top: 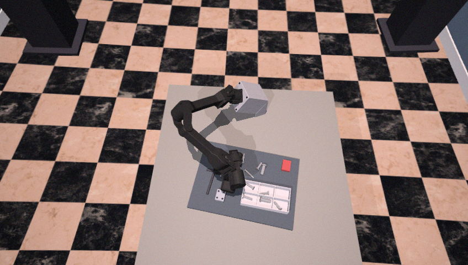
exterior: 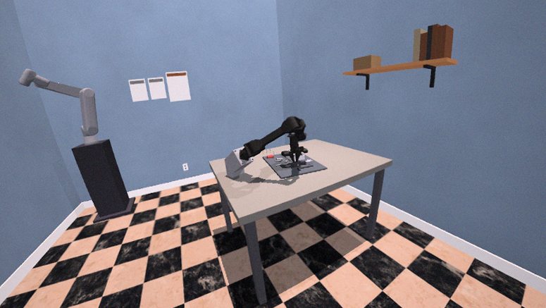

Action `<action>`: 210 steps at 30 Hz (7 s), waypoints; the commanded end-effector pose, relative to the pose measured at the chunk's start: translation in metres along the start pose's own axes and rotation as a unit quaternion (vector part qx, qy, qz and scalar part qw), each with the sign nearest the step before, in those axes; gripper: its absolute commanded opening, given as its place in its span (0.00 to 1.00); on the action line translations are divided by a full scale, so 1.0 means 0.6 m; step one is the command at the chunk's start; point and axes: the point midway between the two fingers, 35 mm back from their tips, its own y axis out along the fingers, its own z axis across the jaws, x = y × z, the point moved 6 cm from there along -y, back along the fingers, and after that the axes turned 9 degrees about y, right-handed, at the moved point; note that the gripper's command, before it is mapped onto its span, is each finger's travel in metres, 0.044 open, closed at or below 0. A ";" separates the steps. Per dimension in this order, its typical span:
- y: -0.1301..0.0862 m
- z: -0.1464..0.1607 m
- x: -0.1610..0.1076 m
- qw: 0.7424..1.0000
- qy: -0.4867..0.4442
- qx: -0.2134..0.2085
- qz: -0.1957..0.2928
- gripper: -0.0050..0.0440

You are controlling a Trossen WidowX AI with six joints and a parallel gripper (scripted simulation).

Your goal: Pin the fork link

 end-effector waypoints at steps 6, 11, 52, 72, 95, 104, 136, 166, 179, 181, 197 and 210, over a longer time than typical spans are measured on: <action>-0.007 0.008 0.010 1.000 0.008 0.007 0.001 0.00; -0.007 0.008 0.010 1.000 0.008 0.007 0.001 0.00; -0.006 0.006 0.005 1.000 0.005 0.005 0.002 0.41; -0.025 0.011 0.007 1.000 0.012 0.009 0.003 0.41; -0.062 0.012 0.012 1.000 0.014 0.009 0.004 0.41; -0.068 0.012 0.012 1.000 0.013 0.009 0.005 0.41; -0.069 0.011 0.012 1.000 0.013 0.008 0.004 0.00; -0.066 0.006 0.013 1.000 0.006 0.003 0.013 0.00; -0.065 0.005 0.014 0.999 0.003 -0.001 0.032 0.00; -0.065 0.005 0.014 0.999 0.003 -0.001 0.036 0.00; -0.067 0.005 -0.005 0.999 0.002 0.000 0.043 0.00; -0.067 0.005 -0.008 0.999 0.003 0.000 0.042 0.00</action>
